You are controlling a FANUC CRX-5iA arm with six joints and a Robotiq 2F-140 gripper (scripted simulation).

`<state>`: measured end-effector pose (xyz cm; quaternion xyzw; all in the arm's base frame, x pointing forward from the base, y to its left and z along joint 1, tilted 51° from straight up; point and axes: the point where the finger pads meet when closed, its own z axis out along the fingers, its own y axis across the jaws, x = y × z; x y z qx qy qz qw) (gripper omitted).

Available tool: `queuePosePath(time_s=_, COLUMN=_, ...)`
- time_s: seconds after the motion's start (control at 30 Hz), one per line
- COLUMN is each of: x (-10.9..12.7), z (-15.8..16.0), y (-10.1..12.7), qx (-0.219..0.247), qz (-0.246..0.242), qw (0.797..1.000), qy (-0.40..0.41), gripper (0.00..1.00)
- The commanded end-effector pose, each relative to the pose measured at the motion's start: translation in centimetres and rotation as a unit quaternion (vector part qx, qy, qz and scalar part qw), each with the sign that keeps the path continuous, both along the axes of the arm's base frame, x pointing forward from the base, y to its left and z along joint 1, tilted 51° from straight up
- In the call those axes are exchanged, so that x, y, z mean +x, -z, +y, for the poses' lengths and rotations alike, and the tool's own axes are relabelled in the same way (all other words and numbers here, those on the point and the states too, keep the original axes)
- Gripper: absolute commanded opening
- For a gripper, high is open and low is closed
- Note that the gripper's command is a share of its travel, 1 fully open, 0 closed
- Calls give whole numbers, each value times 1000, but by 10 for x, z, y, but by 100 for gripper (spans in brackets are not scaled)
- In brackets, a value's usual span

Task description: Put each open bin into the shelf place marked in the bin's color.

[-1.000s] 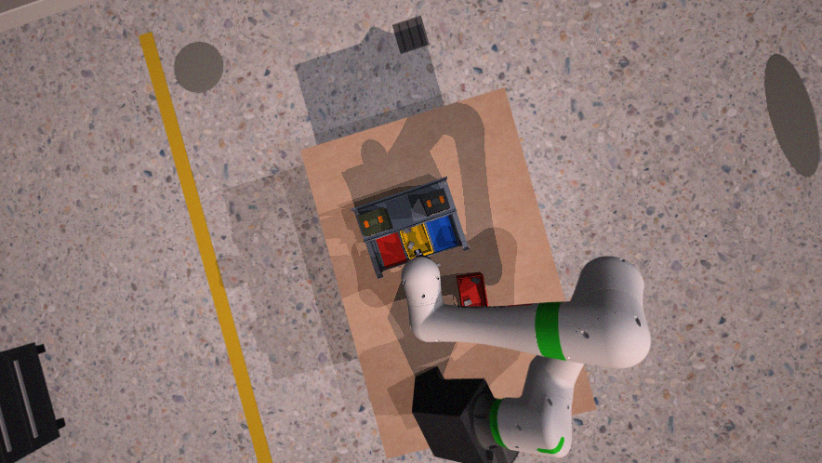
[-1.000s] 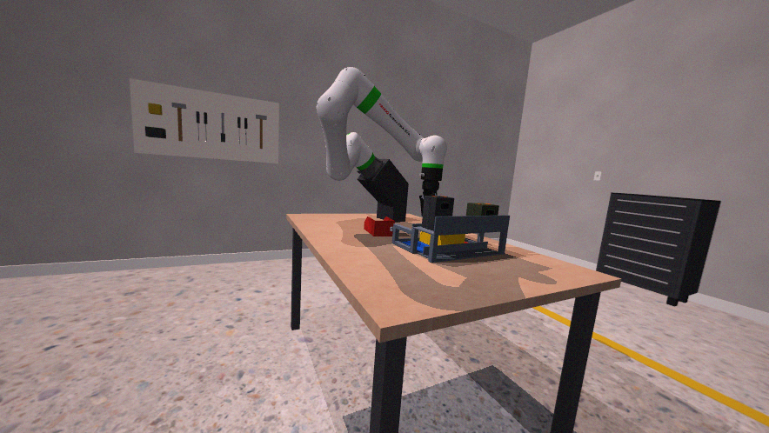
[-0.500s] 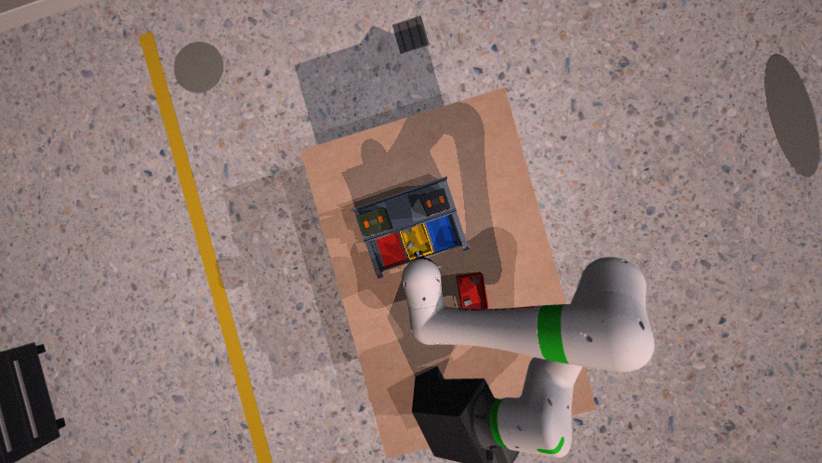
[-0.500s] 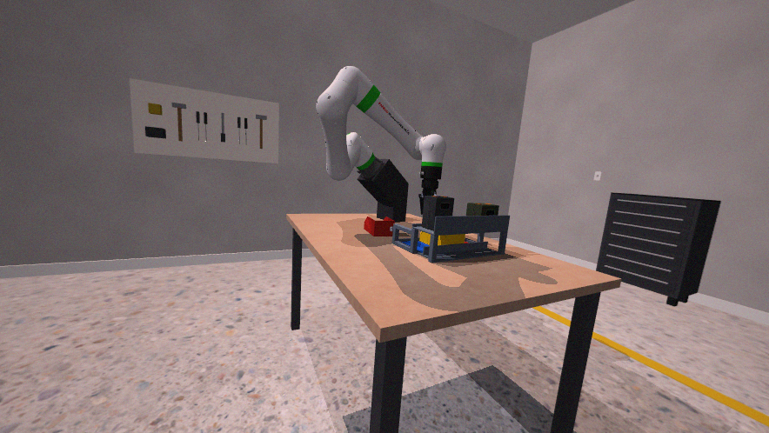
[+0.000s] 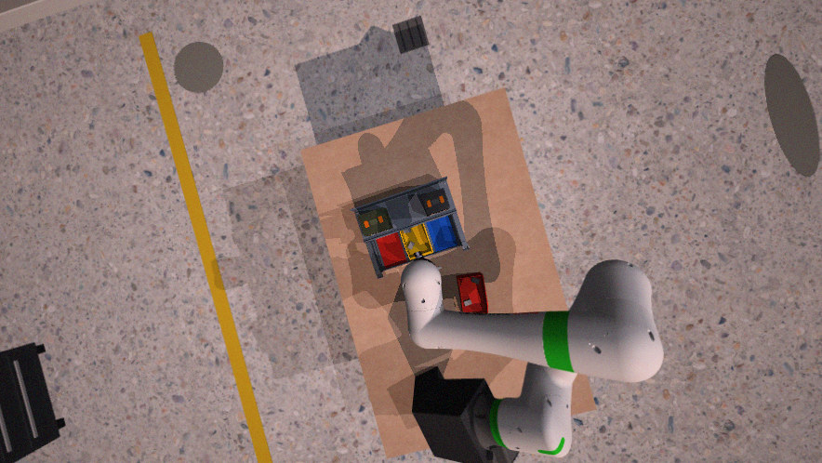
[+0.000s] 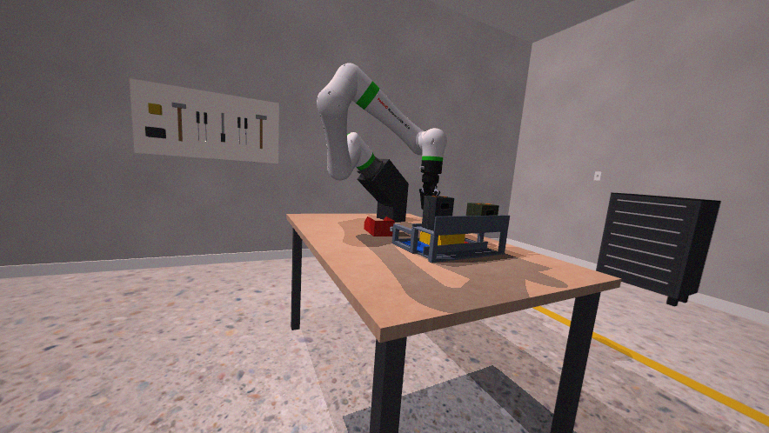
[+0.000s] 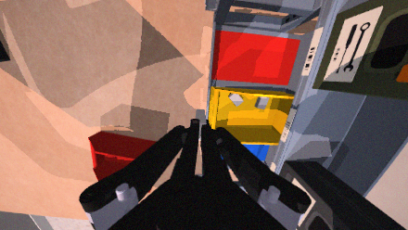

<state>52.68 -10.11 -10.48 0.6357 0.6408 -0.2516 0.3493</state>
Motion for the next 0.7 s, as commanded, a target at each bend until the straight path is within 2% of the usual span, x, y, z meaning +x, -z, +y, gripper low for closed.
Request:
queuePosePath(time_s=0.0, x=-2, z=13, y=-11, qx=0, qz=0, qw=1000, qy=0, gripper=0)
queuePosePath(time_s=0.17, x=-4, z=23, y=-19, qx=0, qz=0, qw=1000, qy=0, gripper=0)
queuePosePath(time_s=0.67, x=-4, z=27, y=-22, qx=0, qz=0, qw=1000, qy=0, gripper=0)
